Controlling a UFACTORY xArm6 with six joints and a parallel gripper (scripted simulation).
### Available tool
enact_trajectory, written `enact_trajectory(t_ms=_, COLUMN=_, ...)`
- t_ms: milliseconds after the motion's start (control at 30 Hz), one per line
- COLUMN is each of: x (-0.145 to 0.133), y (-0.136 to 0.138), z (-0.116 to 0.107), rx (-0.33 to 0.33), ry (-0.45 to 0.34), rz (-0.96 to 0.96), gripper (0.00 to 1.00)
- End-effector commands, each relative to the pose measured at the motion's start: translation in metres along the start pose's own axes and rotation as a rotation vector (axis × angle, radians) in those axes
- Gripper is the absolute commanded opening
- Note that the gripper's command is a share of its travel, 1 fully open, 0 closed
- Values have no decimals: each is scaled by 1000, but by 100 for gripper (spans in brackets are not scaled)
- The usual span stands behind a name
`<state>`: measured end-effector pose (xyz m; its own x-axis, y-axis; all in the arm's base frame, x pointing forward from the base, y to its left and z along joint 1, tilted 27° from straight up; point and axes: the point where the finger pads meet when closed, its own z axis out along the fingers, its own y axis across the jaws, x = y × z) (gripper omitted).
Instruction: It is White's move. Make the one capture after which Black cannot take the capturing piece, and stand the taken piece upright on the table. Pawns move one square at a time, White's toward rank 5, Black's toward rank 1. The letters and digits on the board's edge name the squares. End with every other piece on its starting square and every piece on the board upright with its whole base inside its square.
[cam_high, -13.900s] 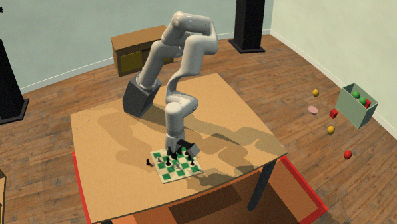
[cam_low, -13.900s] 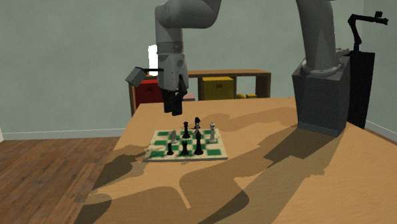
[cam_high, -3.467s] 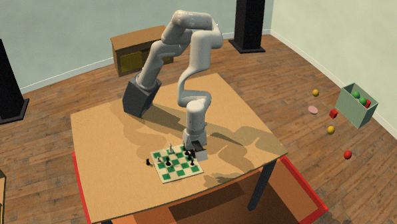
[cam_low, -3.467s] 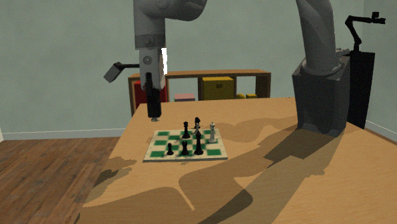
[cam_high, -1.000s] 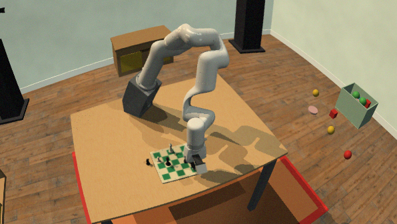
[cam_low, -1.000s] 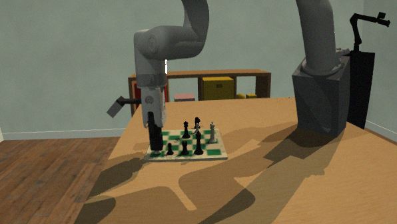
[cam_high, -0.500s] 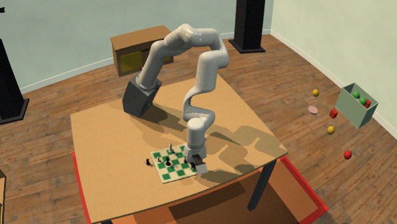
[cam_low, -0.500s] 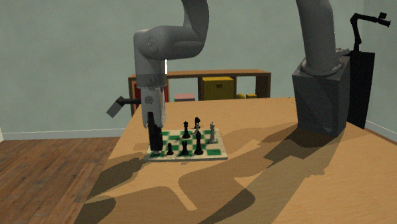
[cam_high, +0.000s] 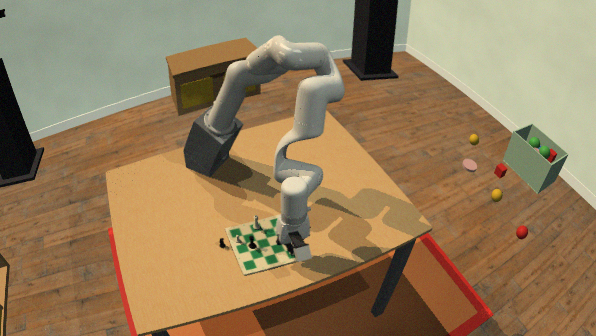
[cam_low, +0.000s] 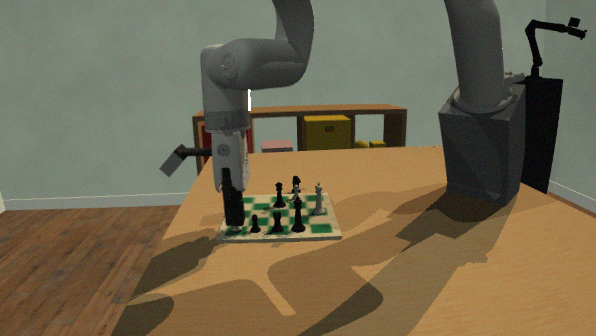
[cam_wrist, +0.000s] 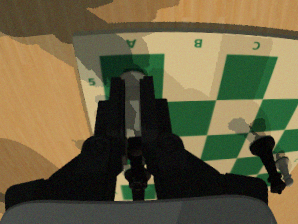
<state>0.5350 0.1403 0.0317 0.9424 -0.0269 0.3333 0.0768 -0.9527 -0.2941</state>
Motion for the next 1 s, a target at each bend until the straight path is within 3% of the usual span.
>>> enact_trajectory(t_ms=0, x=1, y=0, z=-1, rx=0, ry=3, rz=0, gripper=0)
enact_trajectory(t_ms=967, x=1, y=0, z=3, rx=0, ry=3, rz=0, gripper=0)
